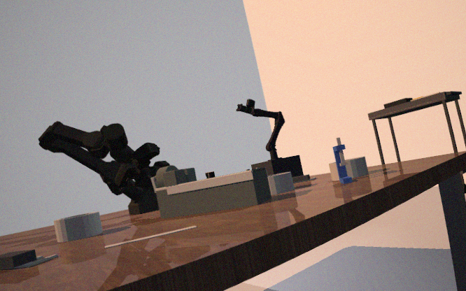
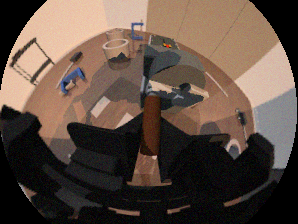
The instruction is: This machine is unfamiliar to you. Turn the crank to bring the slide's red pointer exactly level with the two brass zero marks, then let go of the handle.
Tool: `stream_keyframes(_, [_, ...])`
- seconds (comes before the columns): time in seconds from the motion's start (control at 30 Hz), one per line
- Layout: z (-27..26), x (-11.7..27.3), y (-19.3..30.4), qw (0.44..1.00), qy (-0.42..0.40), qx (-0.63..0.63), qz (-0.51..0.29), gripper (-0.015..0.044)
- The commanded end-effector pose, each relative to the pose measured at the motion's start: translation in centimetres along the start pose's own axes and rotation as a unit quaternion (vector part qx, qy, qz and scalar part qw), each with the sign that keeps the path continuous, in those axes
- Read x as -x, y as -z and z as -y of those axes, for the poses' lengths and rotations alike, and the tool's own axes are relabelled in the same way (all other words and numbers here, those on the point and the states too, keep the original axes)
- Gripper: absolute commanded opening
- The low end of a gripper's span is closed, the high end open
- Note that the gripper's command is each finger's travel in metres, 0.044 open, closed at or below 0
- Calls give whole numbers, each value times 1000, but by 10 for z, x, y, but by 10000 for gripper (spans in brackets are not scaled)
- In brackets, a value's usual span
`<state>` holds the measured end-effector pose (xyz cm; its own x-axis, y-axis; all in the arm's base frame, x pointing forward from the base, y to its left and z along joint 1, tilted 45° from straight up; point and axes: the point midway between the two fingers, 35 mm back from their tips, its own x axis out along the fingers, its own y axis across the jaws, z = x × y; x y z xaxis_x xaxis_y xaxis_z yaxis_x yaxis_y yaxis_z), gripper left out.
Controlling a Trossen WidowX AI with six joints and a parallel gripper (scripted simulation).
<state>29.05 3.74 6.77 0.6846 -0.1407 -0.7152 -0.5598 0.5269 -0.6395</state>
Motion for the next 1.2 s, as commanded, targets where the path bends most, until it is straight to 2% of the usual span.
stream_keyframes(0.0, [1,7,-6,1000,-1,2,5,0])
stream_keyframes(1.17, [22,19,-18,1000,0,2,5,0])
